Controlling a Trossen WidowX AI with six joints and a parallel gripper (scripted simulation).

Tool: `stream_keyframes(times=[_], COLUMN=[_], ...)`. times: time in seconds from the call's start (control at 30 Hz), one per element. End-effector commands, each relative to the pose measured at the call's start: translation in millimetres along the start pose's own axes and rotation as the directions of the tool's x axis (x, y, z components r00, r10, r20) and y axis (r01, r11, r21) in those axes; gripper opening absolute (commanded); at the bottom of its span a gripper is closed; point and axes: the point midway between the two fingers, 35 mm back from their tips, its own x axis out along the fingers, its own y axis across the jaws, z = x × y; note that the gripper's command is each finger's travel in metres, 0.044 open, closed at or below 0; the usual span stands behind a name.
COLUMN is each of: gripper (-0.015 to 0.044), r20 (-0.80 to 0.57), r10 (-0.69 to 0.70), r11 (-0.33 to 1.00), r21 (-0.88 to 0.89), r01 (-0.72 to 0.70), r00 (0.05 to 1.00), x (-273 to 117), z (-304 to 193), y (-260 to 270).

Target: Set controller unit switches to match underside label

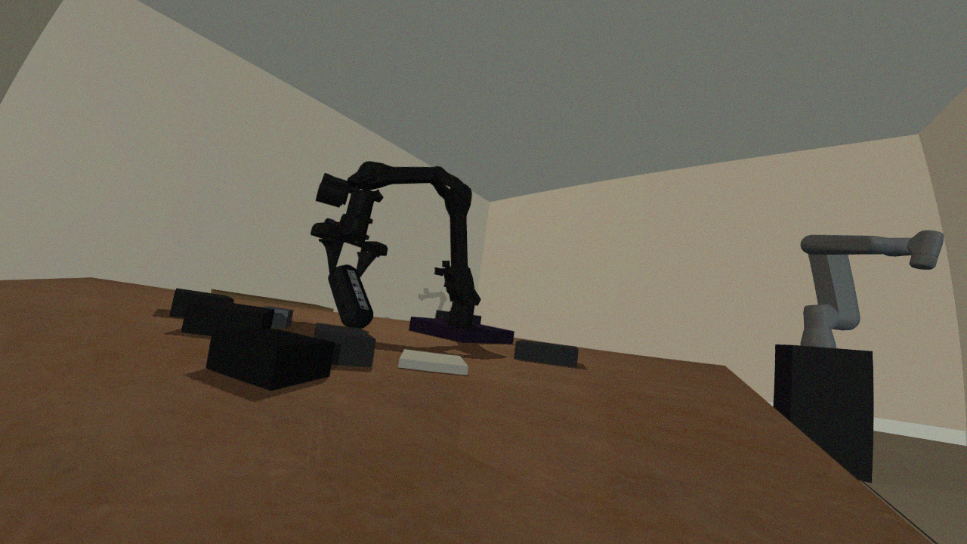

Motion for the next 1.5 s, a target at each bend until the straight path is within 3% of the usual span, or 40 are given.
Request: stream_keyframes(times=[0.0,1.47], gripper=[0.0336,0.0338], r20=[-0.014,-0.017], r10=[0.0,0.0], r11=[1.0,1.0], r21=[-0.004,-0.004], r01=[0.0,0.0], r00=[1.0,1.0], x=[-1,-12], z=[-8,-42], y=[1,1])
